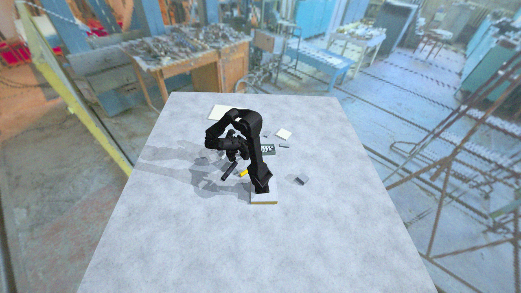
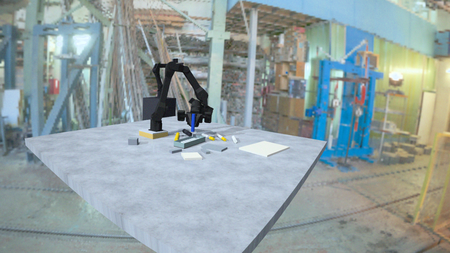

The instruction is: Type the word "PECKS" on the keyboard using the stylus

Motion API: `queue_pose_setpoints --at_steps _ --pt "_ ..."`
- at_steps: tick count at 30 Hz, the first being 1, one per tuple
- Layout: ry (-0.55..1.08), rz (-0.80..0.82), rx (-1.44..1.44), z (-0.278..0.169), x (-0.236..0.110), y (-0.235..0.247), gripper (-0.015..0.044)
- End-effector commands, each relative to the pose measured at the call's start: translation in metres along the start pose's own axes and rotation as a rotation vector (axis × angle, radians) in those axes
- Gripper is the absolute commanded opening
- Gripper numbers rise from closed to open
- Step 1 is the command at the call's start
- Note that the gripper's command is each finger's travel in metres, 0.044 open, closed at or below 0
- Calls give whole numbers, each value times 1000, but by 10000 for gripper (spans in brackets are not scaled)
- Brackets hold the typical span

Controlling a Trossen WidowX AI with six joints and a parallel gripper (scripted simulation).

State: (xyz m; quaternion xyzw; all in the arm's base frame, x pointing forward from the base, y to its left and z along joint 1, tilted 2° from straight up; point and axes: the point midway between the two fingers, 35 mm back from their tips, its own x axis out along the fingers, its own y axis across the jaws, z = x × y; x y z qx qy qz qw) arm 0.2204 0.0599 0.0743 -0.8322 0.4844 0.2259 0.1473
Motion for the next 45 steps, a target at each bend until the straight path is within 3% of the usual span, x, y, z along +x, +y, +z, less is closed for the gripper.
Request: queue_pose_setpoints --at_steps 1,8,11,14,24,36,39,45 --pt "-7 -4 13 -18 -11 -2 81" --pt "-4 -5 12 -18 -11 -1 85" --pt "-4 -5 12 -18 -11 -1 65" --pt "-4 -5 12 -20 -9 -3 0" --pt "0 -2 14 -33 1 -12 0" --pt "-5 -3 13 -14 11 -12 0" --pt "-5 -3 13 -13 12 -12 79" --pt "-5 -3 13 -9 15 -13 81"
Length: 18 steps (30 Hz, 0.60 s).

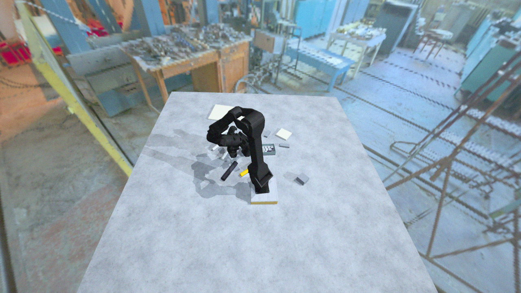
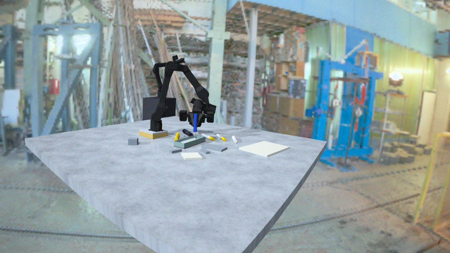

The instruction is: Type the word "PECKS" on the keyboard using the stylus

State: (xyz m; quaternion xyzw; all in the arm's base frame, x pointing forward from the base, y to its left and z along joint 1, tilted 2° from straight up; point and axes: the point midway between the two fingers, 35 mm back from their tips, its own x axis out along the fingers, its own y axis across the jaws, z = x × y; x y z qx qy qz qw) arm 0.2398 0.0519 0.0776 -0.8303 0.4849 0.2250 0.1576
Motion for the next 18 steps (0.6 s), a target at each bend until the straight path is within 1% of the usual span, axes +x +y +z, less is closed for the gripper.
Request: queue_pose_setpoints --at_steps 1,18 --pt "5 -1 -6 2 2 0 81" --pt "5 -1 -6 9 6 0 81"
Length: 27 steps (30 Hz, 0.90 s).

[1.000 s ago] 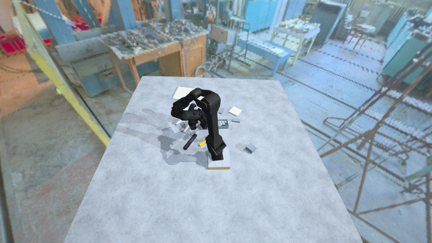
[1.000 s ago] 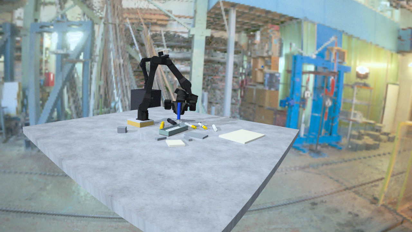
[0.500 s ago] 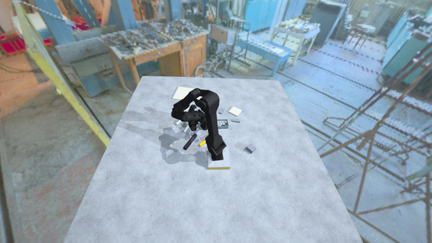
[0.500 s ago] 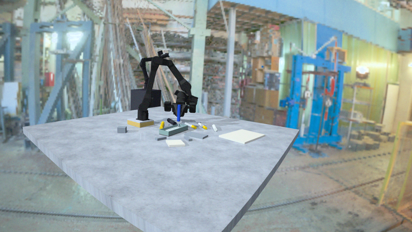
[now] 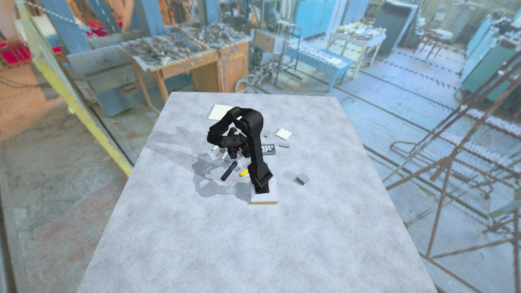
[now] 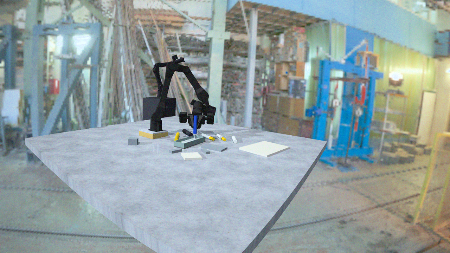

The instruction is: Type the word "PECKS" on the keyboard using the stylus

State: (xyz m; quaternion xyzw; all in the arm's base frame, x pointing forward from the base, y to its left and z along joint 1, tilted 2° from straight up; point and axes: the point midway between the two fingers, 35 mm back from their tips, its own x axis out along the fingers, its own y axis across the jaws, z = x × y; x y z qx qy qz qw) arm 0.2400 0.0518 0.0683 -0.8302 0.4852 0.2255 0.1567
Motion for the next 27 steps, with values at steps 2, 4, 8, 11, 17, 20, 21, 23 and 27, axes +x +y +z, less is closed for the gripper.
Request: queue_pose_setpoints --at_steps 2,4,8,11,17,20,21,23,27 --pt "5 -2 -5 2 2 0 81" --pt "5 -2 -5 3 2 0 81" --pt "5 -2 -5 5 3 0 81" --pt "5 -2 -5 6 4 0 81" --pt "5 -2 -5 6 4 0 81" --pt "5 -2 -5 6 4 0 81" --pt "5 -2 -5 6 4 0 81" --pt "5 -2 -5 6 4 0 81" --pt "5 -2 -5 -2 -1 0 81"
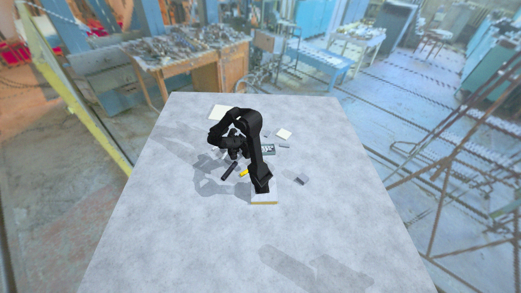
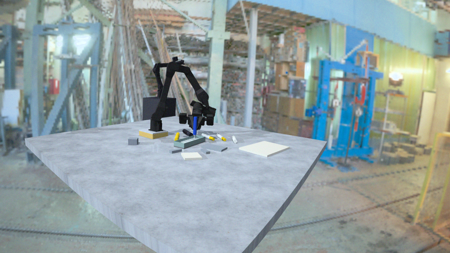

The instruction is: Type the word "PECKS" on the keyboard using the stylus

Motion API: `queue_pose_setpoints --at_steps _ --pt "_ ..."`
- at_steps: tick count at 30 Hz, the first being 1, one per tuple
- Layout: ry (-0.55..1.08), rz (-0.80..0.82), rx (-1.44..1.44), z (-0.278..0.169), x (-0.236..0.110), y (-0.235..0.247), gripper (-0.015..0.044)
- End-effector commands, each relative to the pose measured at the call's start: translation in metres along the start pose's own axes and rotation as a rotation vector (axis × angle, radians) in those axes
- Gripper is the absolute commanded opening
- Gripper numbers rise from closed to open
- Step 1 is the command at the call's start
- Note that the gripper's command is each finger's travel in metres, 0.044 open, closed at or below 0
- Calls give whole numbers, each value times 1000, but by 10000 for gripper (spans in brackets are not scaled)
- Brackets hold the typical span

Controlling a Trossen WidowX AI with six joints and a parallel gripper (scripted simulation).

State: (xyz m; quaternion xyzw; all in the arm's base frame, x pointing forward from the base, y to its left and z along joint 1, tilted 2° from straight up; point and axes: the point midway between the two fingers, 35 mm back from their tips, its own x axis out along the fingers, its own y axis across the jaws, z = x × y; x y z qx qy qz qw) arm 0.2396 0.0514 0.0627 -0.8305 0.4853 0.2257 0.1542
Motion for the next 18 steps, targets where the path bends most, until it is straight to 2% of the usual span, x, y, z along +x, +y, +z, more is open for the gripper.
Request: queue_pose_setpoints --at_steps 1,6,18 --pt "2 -3 0 -11 -6 -1 81" --pt "2 -3 0 -30 -17 -1 81" --pt "-1 1 1 -28 -16 0 81"
